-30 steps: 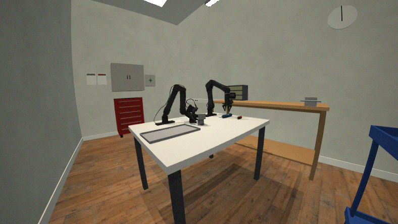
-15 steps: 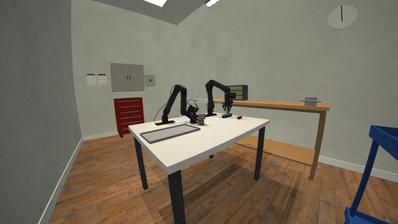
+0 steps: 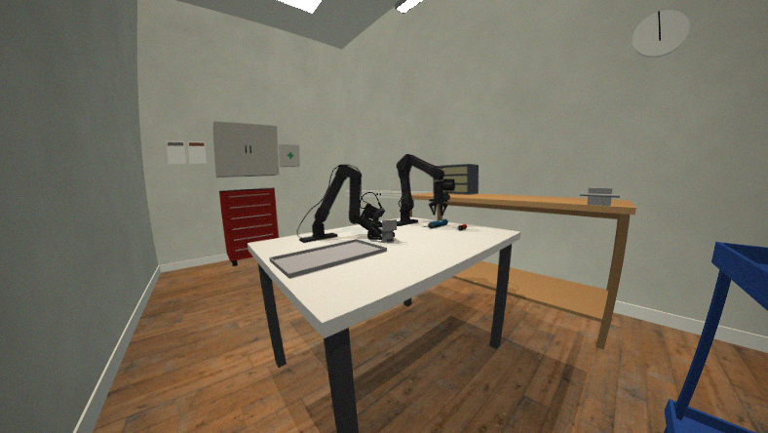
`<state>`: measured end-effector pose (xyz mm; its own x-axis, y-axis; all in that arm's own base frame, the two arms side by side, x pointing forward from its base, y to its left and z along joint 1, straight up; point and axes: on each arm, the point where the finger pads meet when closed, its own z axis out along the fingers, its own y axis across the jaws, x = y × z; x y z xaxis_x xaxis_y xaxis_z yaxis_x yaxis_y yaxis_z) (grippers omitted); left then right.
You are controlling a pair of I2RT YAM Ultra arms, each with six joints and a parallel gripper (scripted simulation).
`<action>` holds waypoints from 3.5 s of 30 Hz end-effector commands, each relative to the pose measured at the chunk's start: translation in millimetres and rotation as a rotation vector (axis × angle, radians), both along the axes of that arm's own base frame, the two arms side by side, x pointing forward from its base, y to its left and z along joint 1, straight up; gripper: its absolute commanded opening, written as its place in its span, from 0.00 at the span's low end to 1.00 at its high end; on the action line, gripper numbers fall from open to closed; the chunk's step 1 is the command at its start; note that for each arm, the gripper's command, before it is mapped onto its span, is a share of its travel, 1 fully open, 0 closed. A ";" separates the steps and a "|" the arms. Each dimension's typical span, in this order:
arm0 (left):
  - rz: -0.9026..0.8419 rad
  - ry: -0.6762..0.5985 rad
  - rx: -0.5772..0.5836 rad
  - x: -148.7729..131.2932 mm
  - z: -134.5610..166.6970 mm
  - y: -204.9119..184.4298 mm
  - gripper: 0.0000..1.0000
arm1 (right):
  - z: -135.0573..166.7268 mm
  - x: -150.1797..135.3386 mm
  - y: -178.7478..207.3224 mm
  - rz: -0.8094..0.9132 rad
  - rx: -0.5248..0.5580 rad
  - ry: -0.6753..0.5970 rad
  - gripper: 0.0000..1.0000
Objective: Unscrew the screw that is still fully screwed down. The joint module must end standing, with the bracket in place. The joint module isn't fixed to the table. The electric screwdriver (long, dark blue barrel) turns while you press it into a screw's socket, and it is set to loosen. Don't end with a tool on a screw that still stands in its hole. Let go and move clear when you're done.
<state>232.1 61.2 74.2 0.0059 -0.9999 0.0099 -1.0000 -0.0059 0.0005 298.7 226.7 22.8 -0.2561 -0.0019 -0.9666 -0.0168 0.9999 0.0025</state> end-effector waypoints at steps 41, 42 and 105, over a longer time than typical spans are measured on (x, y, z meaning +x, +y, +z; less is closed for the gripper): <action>0.000 -0.003 0.002 0.3 3.0 -0.3 0.65 | 4.9 1.7 1.7 -0.002 0.017 -0.012 0.63; 0.000 -0.003 0.002 0.3 3.0 -0.3 0.65 | 4.9 1.7 1.7 -0.002 0.017 -0.012 0.63; 0.000 -0.003 0.002 0.3 3.0 -0.3 0.65 | 4.9 1.7 1.7 -0.002 0.017 -0.012 0.59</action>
<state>232.1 61.2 74.2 0.0059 -0.9999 0.0099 -1.0000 -0.0059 0.0005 298.7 226.6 22.7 -0.2562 -0.0045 -0.9666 -0.0171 0.9999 -0.0001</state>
